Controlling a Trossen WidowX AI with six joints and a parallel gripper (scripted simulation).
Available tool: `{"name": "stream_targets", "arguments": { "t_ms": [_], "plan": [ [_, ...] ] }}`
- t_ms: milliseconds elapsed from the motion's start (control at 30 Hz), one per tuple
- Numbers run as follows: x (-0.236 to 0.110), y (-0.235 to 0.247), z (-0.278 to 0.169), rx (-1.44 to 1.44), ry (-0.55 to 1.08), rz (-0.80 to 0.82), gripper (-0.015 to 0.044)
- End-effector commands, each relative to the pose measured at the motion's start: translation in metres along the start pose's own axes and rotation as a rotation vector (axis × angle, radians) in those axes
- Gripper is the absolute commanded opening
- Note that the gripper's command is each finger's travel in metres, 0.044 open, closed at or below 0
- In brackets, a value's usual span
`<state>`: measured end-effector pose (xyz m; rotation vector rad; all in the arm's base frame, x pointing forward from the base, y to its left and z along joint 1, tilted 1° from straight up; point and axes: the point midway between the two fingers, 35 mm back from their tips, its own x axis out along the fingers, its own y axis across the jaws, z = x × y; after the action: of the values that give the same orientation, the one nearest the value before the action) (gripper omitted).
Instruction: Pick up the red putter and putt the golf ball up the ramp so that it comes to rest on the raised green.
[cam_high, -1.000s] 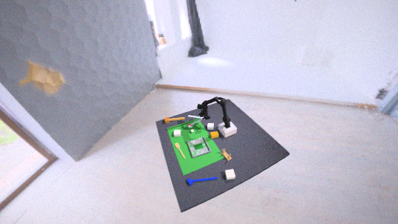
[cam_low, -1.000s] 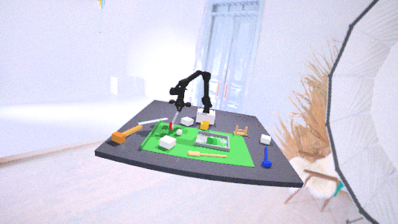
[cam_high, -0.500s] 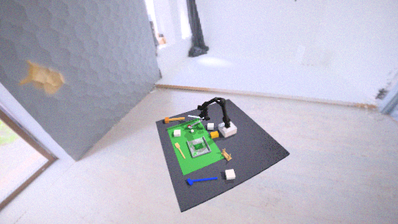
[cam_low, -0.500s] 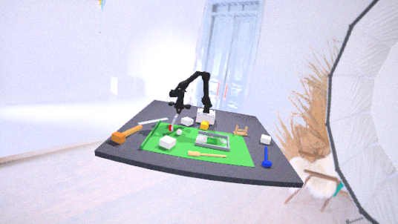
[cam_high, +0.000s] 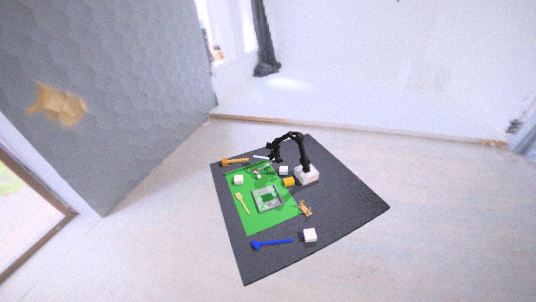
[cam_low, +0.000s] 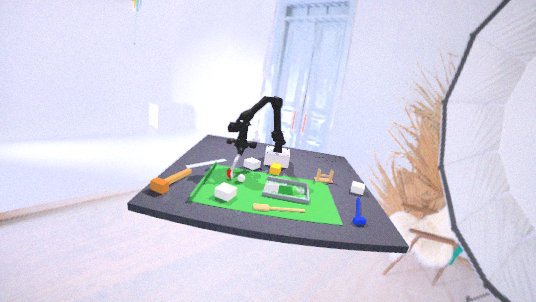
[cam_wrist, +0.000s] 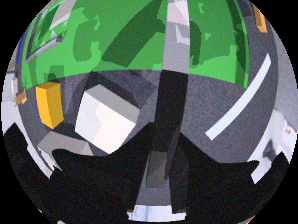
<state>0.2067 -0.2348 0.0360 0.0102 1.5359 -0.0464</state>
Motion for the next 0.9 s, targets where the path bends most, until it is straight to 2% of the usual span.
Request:
{"name": "stream_targets", "arguments": {
  "t_ms": [0, 267, 500, 867],
  "plan": [
    [0.0, -0.003, 0.0, 0.0, -0.001, -0.001, 0.0],
    [0.002, -0.03, 0.0, 0.004, -0.001, -0.005, 0.0],
    [0.003, -0.025, 0.0, 0.011, 0.0, -0.004, 0.0],
    [0.002, 0.101, 0.002, 0.005, -0.002, 0.005, 0.0]
  ]
}}
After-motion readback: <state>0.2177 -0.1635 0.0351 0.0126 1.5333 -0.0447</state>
